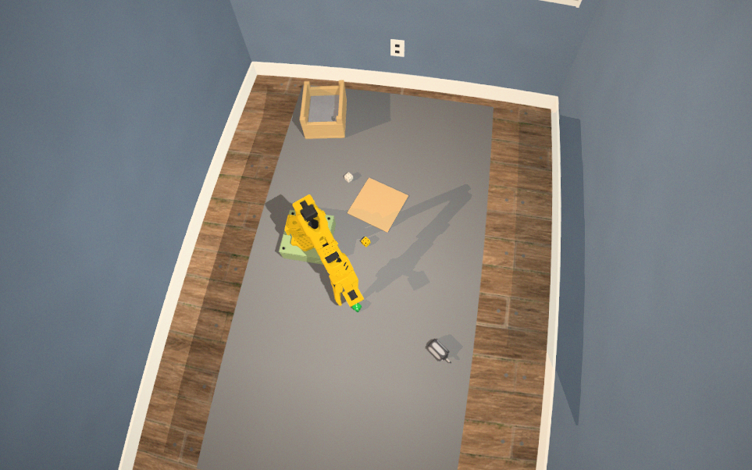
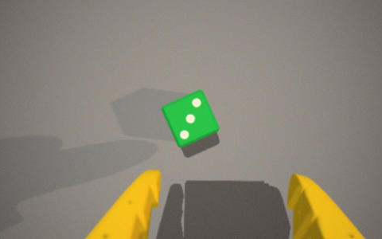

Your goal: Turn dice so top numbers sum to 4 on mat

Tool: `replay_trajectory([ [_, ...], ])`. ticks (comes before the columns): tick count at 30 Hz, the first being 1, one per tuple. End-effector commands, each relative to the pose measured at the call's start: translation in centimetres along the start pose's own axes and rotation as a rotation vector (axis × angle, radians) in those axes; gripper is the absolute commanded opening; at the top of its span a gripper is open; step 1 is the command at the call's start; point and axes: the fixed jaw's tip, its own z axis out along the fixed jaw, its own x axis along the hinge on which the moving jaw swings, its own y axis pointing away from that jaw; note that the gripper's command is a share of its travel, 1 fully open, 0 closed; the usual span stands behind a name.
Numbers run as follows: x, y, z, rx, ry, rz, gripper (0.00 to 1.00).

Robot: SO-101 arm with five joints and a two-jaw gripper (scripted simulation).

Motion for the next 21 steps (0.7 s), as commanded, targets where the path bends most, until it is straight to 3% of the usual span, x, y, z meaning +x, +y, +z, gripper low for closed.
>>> replay_trajectory([
  [1, -0.1, 0.2, -0.2, -0.007, -0.018, 0.004, 0.28],
  [10, 0.0, 0.6, -0.3, -0.017, -0.017, -0.012, 0.28],
  [19, 1.4, 4.4, -1.2, -0.117, -0.005, -0.166, 0.28],
  [21, 1.4, 4.4, -1.2, -0.117, -0.005, -0.166, 0.28],
])
